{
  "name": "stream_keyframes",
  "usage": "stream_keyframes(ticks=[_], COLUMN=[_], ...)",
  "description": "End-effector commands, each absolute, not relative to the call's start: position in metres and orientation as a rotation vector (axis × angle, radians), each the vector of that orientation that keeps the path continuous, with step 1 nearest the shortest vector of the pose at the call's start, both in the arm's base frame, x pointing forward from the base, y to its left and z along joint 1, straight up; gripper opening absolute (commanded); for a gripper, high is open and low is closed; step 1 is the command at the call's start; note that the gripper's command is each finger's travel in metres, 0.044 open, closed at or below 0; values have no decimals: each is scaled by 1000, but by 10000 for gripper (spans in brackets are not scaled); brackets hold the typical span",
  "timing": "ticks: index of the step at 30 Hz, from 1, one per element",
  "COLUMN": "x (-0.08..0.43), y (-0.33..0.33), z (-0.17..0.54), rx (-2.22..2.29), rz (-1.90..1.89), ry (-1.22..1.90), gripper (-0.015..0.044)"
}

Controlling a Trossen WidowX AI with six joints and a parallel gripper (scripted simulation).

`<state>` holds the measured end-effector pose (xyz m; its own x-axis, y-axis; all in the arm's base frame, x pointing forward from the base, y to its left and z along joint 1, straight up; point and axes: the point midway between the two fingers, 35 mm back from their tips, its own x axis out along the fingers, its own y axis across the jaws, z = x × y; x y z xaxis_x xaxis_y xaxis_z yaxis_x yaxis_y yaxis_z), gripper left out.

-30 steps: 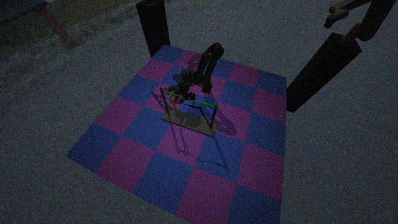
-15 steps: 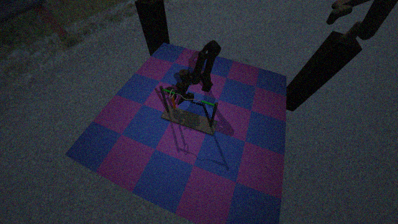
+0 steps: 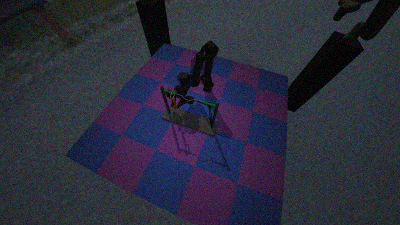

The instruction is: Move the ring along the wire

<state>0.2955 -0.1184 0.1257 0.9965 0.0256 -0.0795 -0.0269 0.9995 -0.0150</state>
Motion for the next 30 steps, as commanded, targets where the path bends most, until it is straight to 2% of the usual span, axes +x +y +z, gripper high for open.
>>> stream_keyframes(ticks=[1, 15, 30], x=[303, 325, 326], y=[-118, -114, -114], z=[126, 123, 122], rx=[-13, -12, -12], rz=[27, 27, 27], ry=[76, 72, 72], gripper=[160, 160, 160])
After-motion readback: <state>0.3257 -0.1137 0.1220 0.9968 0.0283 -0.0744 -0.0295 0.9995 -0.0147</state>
